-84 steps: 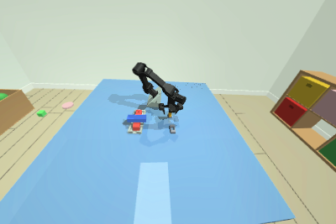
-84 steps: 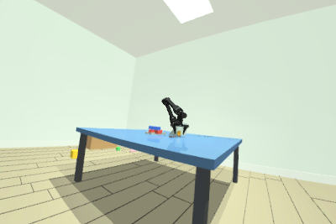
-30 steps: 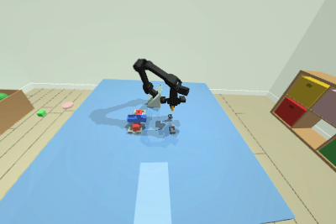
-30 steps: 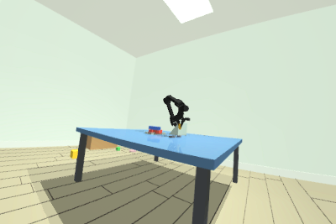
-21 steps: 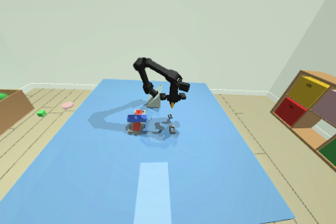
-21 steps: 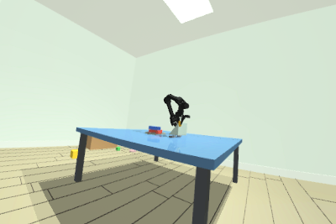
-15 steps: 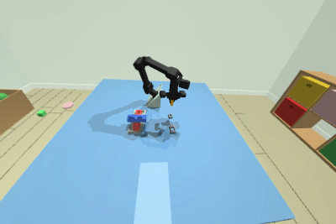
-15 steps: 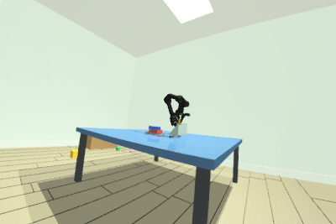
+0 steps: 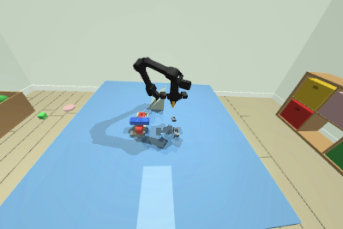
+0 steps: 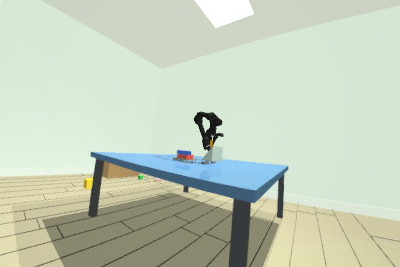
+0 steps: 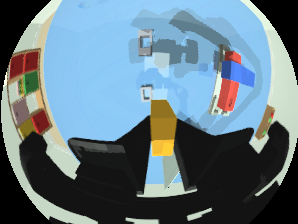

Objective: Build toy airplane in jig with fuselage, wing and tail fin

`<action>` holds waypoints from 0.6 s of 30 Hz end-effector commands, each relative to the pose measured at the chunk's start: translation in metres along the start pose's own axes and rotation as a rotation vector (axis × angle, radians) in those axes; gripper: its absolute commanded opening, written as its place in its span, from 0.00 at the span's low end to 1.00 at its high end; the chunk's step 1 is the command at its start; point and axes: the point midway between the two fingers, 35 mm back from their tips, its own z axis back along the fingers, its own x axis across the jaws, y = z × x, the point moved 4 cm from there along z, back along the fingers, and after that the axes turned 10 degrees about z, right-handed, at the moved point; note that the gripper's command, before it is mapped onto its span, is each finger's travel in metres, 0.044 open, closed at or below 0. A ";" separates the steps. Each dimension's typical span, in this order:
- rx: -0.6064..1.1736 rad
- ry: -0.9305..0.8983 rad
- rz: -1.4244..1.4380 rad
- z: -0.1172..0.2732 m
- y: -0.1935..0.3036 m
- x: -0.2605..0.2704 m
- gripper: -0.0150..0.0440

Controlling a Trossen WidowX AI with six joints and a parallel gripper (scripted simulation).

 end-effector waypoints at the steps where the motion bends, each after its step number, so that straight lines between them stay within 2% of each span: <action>1: -0.010 -0.007 0.000 0.002 -0.002 -0.014 0.25; 18: -0.018 -0.024 -0.002 -0.003 -0.004 -0.072 0.25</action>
